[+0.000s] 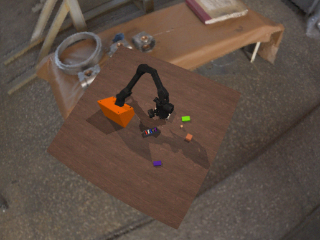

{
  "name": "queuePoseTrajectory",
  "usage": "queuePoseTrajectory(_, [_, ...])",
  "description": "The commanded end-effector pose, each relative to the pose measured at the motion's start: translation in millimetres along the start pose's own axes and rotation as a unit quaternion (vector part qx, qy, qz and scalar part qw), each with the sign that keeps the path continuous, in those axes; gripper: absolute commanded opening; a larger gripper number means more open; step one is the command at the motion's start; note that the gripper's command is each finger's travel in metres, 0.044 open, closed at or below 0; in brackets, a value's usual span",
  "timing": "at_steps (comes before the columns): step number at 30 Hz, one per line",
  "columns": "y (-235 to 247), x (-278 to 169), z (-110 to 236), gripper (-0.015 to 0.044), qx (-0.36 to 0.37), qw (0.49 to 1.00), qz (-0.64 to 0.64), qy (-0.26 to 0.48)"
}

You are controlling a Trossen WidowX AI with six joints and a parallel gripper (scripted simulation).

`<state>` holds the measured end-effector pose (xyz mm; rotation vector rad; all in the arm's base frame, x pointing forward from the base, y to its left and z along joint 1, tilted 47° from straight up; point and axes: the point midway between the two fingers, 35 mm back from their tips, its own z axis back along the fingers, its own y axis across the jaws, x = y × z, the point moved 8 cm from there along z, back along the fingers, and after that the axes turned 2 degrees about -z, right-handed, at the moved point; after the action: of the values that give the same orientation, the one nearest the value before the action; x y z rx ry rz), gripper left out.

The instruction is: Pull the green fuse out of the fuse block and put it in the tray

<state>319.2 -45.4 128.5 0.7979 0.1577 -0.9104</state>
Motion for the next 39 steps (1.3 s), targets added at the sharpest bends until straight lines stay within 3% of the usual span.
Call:
queuePoseTrajectory(1, [16.8,-27.4,-0.5,0.0,0.003,1.0,-0.003,0.007])
queuePoseTrajectory(9, [39.7,-71.4,1.7,0.0,0.009,1.0,-0.003,0.014])
queuePoseTrajectory(39, [40.9,-73.6,-35.8,0.0,0.01,1.0,-0.002,0.014])
